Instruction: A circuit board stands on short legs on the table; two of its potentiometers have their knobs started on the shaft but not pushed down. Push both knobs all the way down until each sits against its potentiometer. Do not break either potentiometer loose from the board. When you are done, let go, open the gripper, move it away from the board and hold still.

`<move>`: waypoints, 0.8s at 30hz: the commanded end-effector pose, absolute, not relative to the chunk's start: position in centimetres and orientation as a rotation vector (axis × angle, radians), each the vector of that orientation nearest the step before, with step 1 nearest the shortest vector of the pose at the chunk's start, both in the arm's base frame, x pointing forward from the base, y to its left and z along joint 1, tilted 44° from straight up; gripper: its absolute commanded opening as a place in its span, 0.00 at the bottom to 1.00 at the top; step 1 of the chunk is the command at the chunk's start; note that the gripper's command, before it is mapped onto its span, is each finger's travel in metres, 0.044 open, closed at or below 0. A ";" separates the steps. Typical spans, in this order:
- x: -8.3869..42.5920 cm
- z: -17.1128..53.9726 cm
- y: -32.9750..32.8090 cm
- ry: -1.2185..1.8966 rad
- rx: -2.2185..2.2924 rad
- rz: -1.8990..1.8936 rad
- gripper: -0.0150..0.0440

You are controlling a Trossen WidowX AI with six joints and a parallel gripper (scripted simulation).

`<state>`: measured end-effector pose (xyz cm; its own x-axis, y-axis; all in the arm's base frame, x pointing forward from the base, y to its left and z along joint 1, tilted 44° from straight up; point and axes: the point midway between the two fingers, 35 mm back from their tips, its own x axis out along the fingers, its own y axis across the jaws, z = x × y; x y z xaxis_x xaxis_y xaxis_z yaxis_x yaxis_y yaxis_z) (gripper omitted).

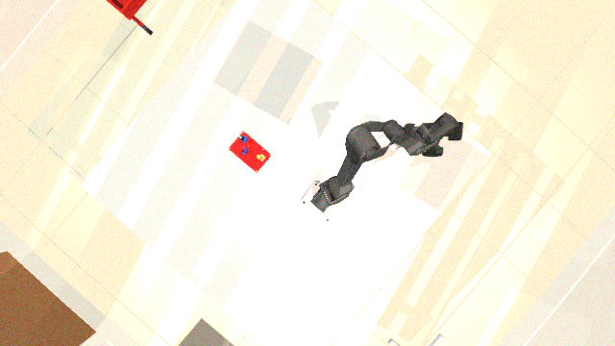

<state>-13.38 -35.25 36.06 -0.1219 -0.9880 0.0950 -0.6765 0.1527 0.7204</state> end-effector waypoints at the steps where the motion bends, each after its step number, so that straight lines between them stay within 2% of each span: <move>1: -11.9 35.8 -36.3 -1.808 1.597 -0.742 0.25; 24: -1.4 34.2 -39.9 -1.447 1.700 -0.838 0.25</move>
